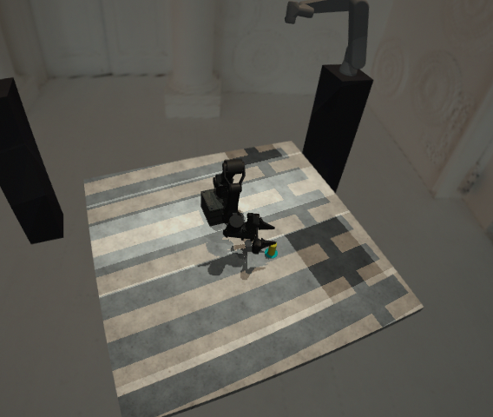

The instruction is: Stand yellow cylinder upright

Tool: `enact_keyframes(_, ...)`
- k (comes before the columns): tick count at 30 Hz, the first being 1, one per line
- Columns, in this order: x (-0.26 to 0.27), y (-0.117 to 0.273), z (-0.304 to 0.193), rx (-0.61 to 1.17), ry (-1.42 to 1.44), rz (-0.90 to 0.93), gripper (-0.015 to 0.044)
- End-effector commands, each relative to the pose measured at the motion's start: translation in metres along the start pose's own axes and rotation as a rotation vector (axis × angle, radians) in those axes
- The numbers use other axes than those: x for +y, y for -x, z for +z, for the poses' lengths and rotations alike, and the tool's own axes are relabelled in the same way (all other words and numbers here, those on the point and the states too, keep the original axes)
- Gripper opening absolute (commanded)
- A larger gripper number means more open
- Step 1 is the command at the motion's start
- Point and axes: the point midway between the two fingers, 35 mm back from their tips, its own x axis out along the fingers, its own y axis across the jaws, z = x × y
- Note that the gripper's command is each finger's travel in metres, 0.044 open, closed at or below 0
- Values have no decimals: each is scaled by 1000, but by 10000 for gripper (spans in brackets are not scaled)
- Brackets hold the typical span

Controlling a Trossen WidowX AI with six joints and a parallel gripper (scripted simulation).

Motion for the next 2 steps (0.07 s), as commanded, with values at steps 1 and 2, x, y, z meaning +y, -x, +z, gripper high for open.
enact_keyframes(1, 4, 1, 14, 1, -11, -3, 400)
enact_keyframes(2, 4, 2, 15, 0, -11, -3, 400)
